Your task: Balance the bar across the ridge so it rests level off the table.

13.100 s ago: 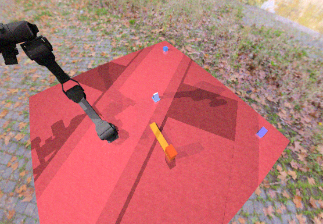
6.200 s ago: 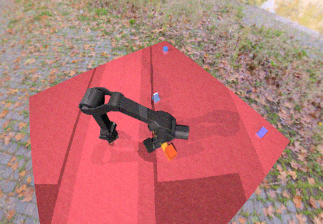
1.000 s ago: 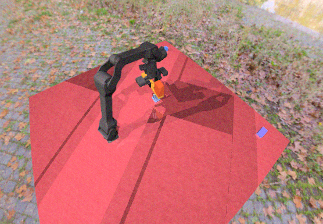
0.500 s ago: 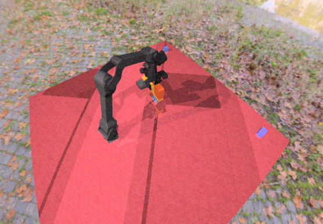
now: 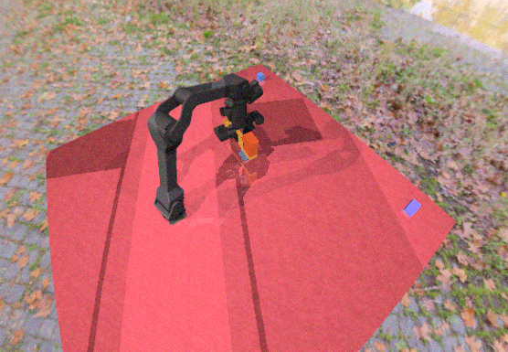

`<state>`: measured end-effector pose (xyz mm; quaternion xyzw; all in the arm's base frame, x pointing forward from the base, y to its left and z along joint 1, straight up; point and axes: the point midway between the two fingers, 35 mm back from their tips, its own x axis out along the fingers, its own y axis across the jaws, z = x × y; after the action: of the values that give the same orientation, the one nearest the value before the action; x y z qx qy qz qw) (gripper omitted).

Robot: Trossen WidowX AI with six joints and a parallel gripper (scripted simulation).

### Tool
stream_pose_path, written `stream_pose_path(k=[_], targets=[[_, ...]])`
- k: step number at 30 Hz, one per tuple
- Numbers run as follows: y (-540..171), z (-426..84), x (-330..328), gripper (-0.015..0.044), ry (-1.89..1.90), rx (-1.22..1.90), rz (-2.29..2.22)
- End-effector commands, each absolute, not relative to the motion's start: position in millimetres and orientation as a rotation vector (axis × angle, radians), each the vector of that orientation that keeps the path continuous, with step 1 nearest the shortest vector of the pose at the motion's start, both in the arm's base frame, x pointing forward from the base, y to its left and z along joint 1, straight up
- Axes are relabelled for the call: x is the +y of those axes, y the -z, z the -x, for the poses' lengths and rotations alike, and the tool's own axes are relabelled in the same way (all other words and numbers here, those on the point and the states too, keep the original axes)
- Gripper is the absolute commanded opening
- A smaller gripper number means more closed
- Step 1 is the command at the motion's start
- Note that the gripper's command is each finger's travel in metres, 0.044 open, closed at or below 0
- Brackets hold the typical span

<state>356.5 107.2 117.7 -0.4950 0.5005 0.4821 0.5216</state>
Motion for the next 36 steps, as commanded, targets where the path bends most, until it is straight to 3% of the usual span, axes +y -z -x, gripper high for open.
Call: stream_pose_path(k=[1,36], targets=[[-117.9,-356.9,107.6,0.0000,-1.155,1.194,1.185],[-115.0,-357.0,107.4,0.0000,-1.155,1.194,1.185]])
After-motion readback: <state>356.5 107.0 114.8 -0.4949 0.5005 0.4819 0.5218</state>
